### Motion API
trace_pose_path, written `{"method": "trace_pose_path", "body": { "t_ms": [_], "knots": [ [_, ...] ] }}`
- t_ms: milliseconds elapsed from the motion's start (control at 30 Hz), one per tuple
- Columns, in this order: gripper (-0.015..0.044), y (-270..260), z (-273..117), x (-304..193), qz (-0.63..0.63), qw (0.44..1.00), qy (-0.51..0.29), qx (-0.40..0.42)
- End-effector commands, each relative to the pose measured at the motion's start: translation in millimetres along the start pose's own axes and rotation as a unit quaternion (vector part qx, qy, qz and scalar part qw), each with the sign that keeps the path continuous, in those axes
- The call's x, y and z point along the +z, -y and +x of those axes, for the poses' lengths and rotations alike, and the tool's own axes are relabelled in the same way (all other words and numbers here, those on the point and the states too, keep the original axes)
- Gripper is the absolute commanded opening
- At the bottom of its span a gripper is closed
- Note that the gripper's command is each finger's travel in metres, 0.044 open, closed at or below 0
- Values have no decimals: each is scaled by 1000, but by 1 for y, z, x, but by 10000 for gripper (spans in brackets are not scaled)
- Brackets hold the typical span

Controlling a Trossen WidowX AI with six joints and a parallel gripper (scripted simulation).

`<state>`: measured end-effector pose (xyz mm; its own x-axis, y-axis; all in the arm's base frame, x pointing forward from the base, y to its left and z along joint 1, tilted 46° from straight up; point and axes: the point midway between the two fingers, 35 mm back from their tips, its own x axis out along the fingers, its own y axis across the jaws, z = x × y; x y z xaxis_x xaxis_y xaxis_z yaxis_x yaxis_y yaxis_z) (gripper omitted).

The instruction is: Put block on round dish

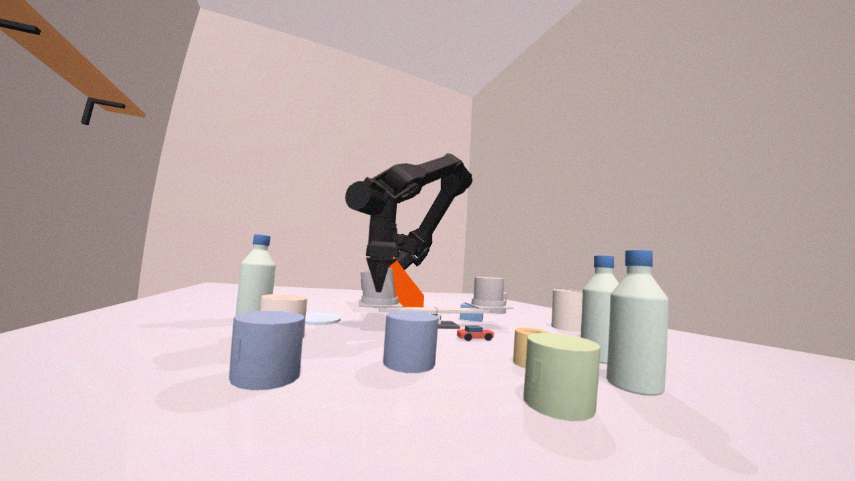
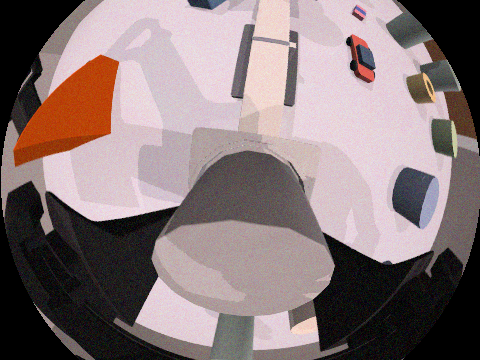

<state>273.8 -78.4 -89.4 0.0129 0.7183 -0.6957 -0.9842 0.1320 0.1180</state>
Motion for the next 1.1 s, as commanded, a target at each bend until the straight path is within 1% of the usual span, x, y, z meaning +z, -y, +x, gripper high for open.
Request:
{"method": "trace_pose_path", "body": {
  "t_ms": [0,1067],
  "knots": [
    [0,4,-9,-2,-6,1000,-8,-7],
    [0,5,-50,-3,-6,1000,-9,-7]
  ]
}}
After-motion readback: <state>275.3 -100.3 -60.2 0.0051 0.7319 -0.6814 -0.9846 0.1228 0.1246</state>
